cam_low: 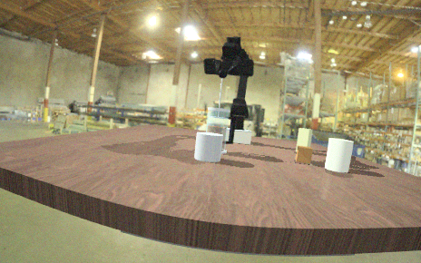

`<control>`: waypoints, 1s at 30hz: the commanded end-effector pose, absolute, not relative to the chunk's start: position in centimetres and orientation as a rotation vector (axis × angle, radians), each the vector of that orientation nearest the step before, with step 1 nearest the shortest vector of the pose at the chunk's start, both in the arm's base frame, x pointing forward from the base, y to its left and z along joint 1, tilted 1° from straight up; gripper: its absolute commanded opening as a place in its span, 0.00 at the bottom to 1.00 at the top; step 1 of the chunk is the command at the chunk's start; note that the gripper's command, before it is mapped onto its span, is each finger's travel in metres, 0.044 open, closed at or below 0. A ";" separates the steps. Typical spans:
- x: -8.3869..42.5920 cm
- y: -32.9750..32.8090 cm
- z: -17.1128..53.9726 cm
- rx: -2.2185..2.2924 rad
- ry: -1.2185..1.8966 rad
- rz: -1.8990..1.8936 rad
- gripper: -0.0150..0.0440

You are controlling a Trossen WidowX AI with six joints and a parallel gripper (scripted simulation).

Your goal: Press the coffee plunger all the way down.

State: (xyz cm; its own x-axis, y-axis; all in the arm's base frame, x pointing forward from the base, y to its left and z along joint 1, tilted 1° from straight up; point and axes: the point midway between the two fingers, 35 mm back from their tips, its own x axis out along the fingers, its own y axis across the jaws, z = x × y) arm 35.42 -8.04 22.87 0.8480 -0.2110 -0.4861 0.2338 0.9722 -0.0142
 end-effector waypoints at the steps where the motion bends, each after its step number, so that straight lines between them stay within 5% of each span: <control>1: 35.5 -8.1 22.8 0.043 0.507 -0.234 0.47; 30: 36.1 -8.3 19.7 0.043 0.506 -0.234 0.47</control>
